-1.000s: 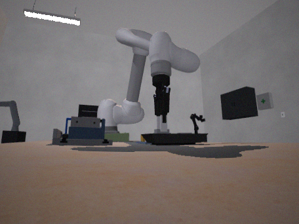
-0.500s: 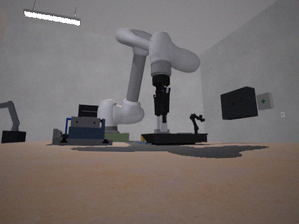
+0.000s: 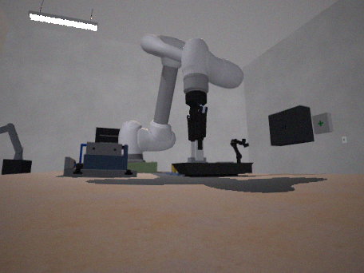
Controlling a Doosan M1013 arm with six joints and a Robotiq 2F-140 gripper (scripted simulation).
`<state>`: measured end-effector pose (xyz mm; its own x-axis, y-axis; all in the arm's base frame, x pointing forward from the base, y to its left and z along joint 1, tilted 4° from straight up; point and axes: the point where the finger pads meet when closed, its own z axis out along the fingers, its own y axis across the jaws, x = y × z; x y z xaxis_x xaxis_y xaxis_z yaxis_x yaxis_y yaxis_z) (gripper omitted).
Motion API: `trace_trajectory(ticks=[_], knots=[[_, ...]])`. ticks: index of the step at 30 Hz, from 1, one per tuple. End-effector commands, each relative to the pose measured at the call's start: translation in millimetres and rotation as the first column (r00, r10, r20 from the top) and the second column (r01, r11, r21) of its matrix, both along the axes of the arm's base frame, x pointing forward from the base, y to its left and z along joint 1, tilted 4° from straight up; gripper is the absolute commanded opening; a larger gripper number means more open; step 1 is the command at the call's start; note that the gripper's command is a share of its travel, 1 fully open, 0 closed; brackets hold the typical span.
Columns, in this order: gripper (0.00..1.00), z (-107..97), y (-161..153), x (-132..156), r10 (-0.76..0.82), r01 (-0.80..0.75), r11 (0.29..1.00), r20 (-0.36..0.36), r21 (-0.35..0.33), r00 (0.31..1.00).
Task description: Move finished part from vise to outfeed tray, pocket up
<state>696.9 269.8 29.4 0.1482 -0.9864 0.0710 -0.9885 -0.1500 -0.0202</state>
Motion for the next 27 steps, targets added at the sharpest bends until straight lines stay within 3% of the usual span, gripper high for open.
trace_trajectory(ticks=[1, 27], knots=[[0.0, 0.1, 0.0, 0.0, 0.0, 0.0, 1.0, 0.0, 0.0, 1.0], [0.0, -8.7, -0.5, 0.3, 0.0, 0.0, 1.0, 0.0, 0.0, 1.0]])
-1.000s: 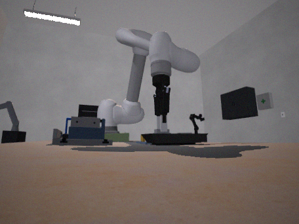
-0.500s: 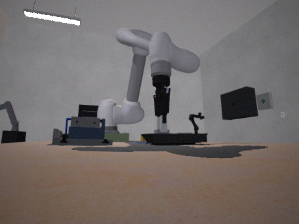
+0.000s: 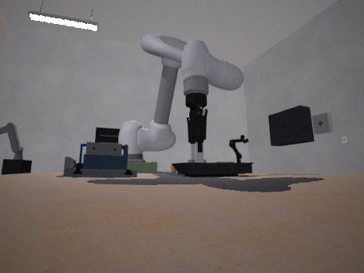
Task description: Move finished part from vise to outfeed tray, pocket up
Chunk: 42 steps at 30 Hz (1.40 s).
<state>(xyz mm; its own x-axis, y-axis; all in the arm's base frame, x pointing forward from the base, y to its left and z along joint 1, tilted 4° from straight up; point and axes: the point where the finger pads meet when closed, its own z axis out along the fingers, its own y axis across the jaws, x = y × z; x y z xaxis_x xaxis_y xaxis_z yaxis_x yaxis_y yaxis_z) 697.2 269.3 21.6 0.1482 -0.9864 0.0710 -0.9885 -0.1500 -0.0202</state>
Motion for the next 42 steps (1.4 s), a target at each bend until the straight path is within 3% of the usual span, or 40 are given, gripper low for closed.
trace_trajectory(ticks=[1, 42], knots=[[0.0, -1.4, 0.0, 0.0, 0.0, 0.0, 1.0, 0.0, 0.0, 1.0], [0.0, -4.9, -0.3, 0.2, 0.0, 0.0, 1.0, 0.0, 0.0, 1.0]])
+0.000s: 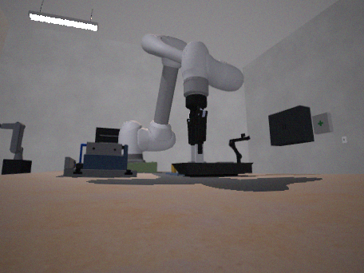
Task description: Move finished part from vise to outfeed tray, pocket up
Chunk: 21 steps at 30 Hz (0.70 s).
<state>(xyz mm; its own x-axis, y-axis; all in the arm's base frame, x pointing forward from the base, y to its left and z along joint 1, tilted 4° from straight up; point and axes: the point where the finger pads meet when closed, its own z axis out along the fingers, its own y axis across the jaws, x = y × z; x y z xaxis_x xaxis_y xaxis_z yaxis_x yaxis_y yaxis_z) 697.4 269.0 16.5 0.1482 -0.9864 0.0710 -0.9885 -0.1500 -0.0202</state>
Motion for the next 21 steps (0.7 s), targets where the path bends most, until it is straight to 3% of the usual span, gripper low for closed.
trace_trajectory(ticks=[1, 14, 15, 21], knots=[[0.0, 0.2, 0.1, 0.0, 0.0, 0.0, 1.0, 0.0, 0.0, 1.0], [0.0, 0.2, 0.1, 0.0, 0.0, 0.0, 1.0, 0.0, 0.0, 1.0], [0.4, 0.2, 0.1, 0.0, 0.0, 0.0, 1.0, 0.0, 0.0, 1.0], [0.4, 0.2, 0.1, 0.0, 0.0, 0.0, 1.0, 0.0, 0.0, 1.0]])
